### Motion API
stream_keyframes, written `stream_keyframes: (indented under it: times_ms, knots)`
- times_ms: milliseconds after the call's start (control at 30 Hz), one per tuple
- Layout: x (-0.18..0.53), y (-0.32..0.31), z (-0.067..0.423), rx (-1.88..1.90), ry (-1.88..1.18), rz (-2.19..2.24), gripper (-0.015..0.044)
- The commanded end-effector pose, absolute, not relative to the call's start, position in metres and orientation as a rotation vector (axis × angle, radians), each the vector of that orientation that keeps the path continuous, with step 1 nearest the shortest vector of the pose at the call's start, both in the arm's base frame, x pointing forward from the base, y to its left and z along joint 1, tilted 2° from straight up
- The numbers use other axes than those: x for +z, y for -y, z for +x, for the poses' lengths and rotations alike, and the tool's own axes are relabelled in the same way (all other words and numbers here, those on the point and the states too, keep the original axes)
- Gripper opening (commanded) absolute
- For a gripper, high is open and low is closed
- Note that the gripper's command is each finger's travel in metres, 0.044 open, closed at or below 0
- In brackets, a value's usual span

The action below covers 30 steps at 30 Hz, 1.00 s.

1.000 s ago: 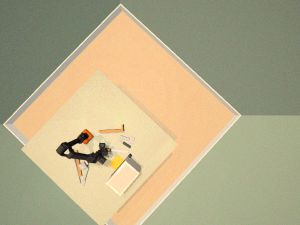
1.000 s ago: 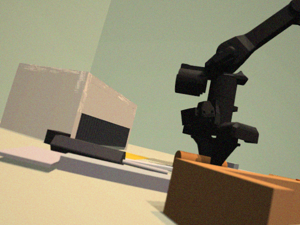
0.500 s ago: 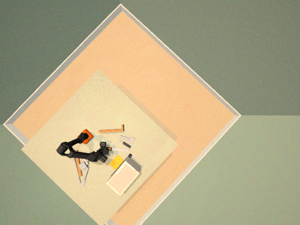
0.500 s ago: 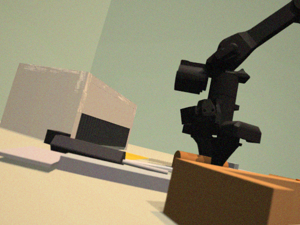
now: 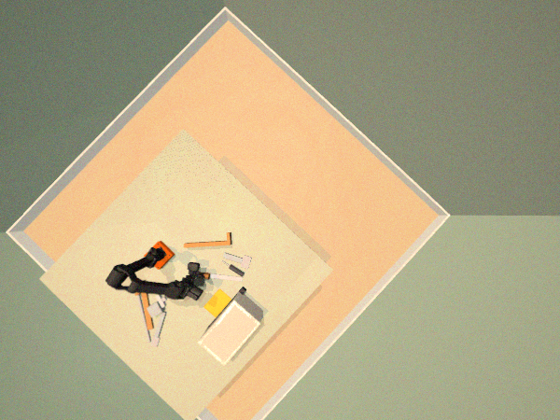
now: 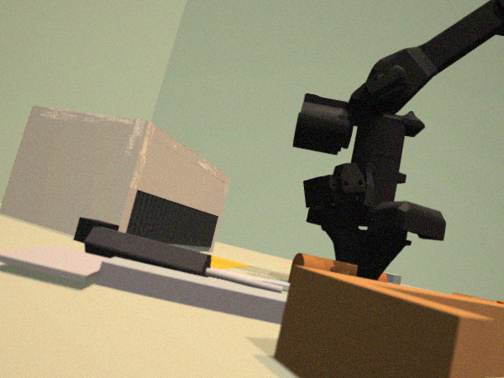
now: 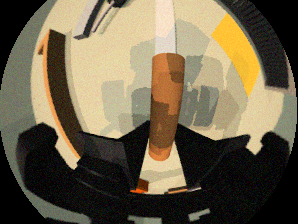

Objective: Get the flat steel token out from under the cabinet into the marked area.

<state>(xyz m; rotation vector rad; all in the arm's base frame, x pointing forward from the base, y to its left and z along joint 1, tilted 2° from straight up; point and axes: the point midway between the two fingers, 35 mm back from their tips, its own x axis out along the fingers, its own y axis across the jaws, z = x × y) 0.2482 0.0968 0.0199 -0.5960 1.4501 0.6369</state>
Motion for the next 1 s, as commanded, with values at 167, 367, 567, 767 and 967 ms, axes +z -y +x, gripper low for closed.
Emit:
stream_keyframes:
  times_ms: [167,367,567,767,967]
  knots:
    - [0.02,-0.105,0.243,0.638,-1.449,-0.593,0.0]
    - [0.021,-0.111,0.239,0.638,-1.449,-0.593,0.0]
    - [0.021,-0.116,0.236,0.639,-1.449,-0.592,0.0]
    - [0.021,-0.121,0.233,0.639,-1.449,-0.592,0.0]
    - [0.021,-0.126,0.229,0.64,-1.449,-0.591,0.0]
